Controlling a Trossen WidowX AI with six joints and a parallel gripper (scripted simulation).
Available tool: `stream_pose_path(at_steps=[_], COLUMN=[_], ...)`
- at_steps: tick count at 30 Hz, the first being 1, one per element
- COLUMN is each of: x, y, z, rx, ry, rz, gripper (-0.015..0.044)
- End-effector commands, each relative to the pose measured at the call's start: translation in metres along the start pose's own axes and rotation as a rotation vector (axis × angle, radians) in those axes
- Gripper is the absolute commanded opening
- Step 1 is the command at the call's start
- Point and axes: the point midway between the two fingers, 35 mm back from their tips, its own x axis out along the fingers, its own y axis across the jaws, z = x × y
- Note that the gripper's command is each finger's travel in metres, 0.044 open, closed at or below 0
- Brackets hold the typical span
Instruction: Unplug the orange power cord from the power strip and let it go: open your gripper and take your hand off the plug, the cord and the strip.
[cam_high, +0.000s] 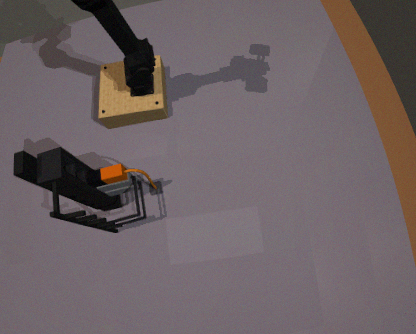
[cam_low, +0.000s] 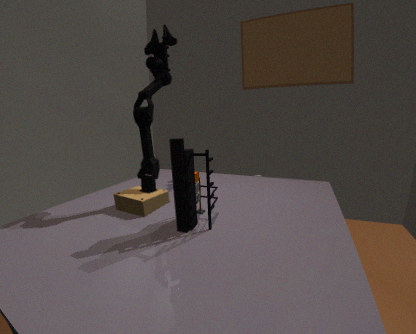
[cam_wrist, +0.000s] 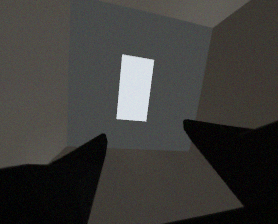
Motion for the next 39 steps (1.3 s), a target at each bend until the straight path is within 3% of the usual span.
stream_pose_path(at_steps=[1, 9, 14, 26, 39], x=[0.000, -0.017, -0.027, -0.080, -0.217], y=[0.000, 0.003, -0.011, -0.050, -0.184], z=[-0.001, -0.055, -0.075, -0.161, -0.239], rx=[-0.005, -0.229, -0.305, -0.653, -1.136], ry=[0.002, 0.176, 0.236, 0.602, 1.269], rz=[0.003, 0.122, 0.134, 0.262, 0.482], gripper=[0.0374, 0.0164, 0.0160, 0.0160, 0.0160])
